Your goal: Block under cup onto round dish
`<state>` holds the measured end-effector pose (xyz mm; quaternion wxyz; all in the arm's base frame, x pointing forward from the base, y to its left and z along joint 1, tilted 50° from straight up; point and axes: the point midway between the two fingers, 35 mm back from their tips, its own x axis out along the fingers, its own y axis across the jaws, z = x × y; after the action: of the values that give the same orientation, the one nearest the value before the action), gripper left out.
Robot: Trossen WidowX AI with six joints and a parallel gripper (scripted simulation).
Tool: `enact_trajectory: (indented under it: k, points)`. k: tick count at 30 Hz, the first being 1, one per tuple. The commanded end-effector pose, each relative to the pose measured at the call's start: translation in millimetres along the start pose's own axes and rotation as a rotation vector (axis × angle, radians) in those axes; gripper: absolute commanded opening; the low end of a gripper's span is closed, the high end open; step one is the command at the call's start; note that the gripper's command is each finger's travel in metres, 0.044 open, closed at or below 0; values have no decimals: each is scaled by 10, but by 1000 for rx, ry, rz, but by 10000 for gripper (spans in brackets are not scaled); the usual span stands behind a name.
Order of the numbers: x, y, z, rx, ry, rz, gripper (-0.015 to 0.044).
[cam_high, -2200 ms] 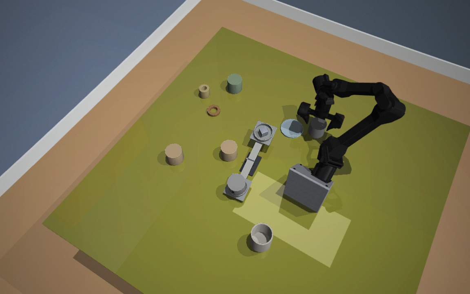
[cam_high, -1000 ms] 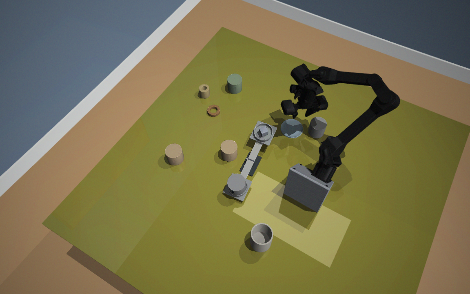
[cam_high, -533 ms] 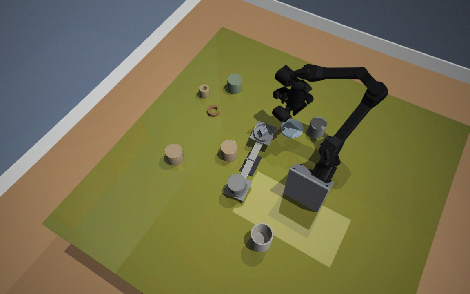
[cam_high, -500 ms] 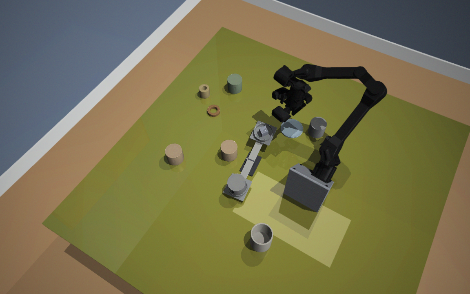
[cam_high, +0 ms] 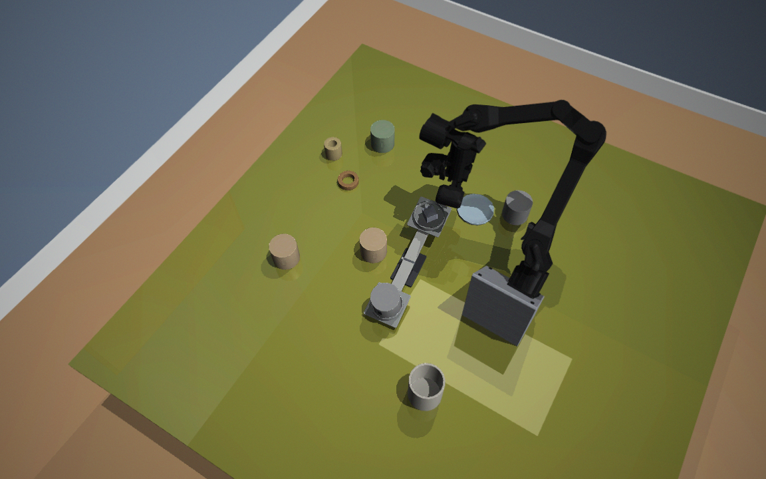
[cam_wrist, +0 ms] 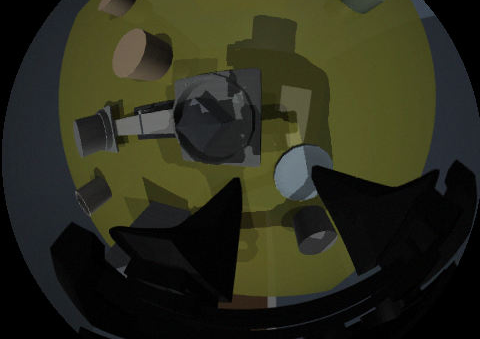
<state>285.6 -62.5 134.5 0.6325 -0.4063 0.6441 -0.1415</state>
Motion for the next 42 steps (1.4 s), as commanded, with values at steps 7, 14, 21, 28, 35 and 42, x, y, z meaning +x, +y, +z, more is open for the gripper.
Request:
enact_trajectory:
  k: [7,14,21,28,35,42]
  points:
    - [-68,262,252,-348,25,-22,260]
    - [-120,475,407,-590,44,-42,260]
    - [-140,555,457,-676,52,-51,260]
    - [9,544,452,-676,53,-51,260]
    - [99,539,454,-676,52,-51,260]
    - [212,531,452,-676,52,-52,260]
